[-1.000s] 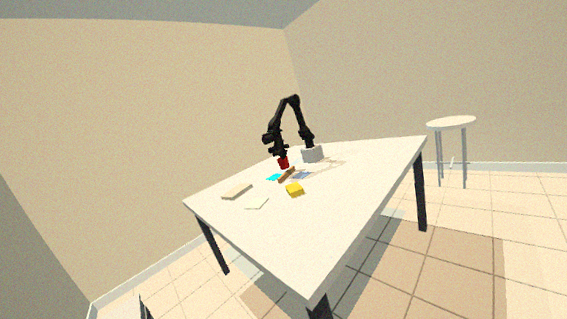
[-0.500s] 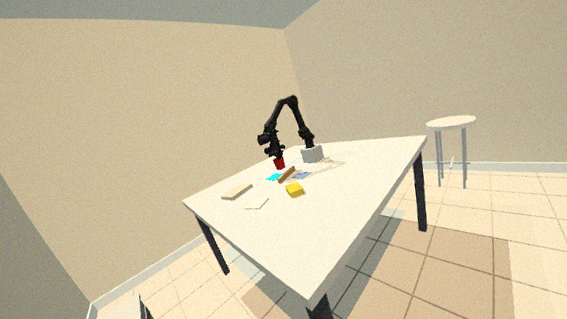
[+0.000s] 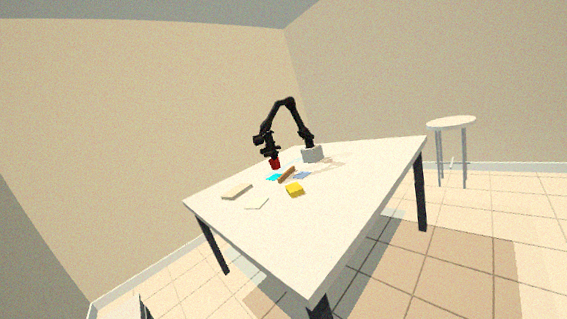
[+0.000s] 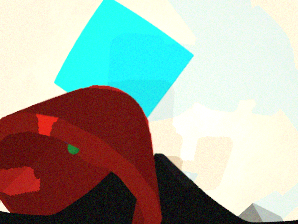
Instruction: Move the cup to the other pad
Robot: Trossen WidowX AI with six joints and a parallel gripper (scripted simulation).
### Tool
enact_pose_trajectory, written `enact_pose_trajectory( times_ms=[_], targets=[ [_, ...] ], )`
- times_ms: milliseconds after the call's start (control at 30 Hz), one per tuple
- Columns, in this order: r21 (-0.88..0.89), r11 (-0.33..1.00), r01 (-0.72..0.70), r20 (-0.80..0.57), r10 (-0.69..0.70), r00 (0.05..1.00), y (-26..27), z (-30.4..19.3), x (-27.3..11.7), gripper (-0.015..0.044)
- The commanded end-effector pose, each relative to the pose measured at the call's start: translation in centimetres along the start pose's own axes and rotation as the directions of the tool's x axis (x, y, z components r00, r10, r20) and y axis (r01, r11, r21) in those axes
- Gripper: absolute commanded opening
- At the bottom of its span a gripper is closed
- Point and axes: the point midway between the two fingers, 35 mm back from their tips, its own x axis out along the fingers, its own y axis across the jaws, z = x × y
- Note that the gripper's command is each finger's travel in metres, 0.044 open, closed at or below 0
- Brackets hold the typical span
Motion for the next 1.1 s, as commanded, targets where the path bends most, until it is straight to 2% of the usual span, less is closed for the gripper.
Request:
enact_pose_trajectory(
  times_ms=[0,400,1067],
  targets=[
    [-0.005,1.0,0.001,0.005,-0.001,1.0,-0.1,1.3,-0.1,0.0],
    [-0.005,1.0,0.002,0.007,-0.002,1.0,-0.5,3.2,-0.1,0.0],
    [-0.005,1.0,0.002,0.006,-0.002,1.0,-0.5,3.3,3.3,0.0]
  ],
)
